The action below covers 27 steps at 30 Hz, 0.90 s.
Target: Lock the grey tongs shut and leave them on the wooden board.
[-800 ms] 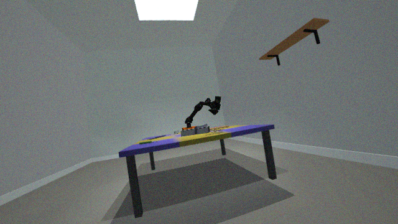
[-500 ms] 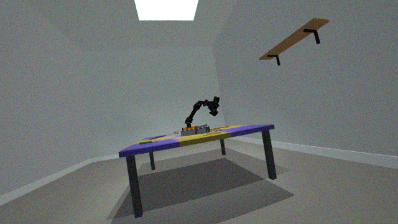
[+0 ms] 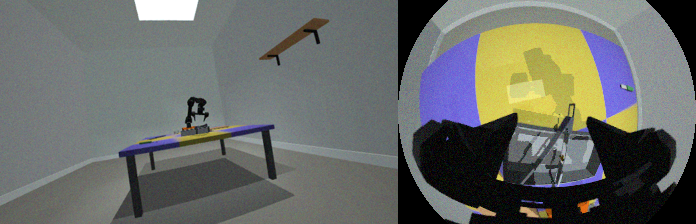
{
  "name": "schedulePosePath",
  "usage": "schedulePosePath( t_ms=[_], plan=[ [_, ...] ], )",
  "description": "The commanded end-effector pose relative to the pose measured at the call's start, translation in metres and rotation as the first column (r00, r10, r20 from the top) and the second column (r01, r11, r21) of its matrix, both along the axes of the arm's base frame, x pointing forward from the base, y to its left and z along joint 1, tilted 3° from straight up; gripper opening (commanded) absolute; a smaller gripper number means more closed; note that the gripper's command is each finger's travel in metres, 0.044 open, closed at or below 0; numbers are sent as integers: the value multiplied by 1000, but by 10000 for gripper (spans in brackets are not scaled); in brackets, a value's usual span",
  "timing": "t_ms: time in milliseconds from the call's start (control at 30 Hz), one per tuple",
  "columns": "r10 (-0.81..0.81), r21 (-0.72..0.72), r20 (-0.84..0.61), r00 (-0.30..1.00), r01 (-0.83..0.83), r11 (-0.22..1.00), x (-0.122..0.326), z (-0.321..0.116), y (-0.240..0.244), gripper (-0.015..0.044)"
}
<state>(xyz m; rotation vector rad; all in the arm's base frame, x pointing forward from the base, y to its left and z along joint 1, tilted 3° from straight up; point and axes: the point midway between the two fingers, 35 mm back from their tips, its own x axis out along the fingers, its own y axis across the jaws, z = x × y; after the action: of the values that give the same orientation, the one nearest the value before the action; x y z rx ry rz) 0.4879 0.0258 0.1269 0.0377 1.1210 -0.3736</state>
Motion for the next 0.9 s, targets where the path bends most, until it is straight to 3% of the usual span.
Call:
schedulePosePath(
  t_ms=[0, 133, 867],
  plan=[
    [-147, 209, -158, 976, 179, 961, -51, -6, 0, 440],
    [-260, 324, -322, 910, 364, 873, -93, -7, 4, 440],
    [-260, 322, -323, 910, 364, 874, -94, -19, 4, 440]
  ],
)
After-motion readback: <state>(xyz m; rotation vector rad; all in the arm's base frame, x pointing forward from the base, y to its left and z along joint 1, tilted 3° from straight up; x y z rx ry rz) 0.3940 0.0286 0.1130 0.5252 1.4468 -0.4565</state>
